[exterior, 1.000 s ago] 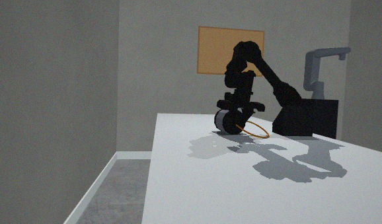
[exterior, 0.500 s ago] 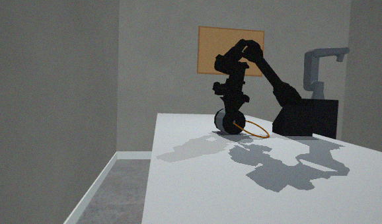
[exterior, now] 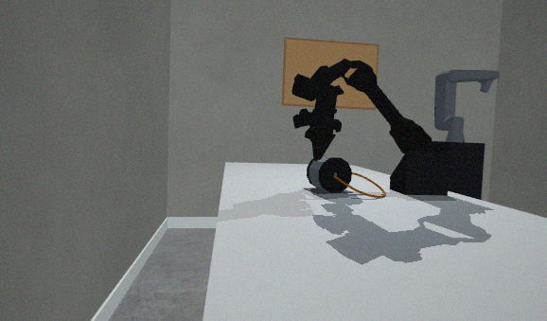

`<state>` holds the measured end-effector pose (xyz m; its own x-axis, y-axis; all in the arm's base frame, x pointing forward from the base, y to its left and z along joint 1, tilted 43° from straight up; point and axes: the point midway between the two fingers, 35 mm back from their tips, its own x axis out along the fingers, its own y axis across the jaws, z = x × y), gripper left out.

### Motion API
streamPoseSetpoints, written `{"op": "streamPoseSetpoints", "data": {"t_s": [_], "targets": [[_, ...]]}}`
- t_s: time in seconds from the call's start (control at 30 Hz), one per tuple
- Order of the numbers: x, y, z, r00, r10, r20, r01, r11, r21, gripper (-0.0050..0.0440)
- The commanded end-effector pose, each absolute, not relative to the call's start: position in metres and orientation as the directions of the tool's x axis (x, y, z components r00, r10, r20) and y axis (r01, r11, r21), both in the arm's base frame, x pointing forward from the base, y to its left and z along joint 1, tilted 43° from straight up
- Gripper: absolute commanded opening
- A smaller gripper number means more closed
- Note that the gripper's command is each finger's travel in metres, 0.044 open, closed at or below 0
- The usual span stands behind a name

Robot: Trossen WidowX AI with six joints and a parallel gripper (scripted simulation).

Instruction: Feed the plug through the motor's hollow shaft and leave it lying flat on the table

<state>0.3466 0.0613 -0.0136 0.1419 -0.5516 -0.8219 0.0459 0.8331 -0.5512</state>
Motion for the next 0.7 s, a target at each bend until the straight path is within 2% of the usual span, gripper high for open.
{"op": "streamPoseSetpoints", "data": {"t_s": [0.0,0.07,0.13,0.43,0.67], "targets": [[0.354,0.055,0.000,0.146,-0.533,-0.833,-0.135,0.824,-0.550,0.0160],[0.354,0.055,0.000,0.146,-0.533,-0.833,-0.135,0.824,-0.550,0.0160],[0.356,0.048,0.008,0.143,-0.525,-0.839,-0.294,0.787,-0.543,0.0160],[0.363,0.024,0.035,0.134,-0.498,-0.857,-0.692,0.571,-0.441,0.0160],[0.365,0.010,0.050,0.133,-0.485,-0.865,-0.870,0.361,-0.336,0.0160]]}}
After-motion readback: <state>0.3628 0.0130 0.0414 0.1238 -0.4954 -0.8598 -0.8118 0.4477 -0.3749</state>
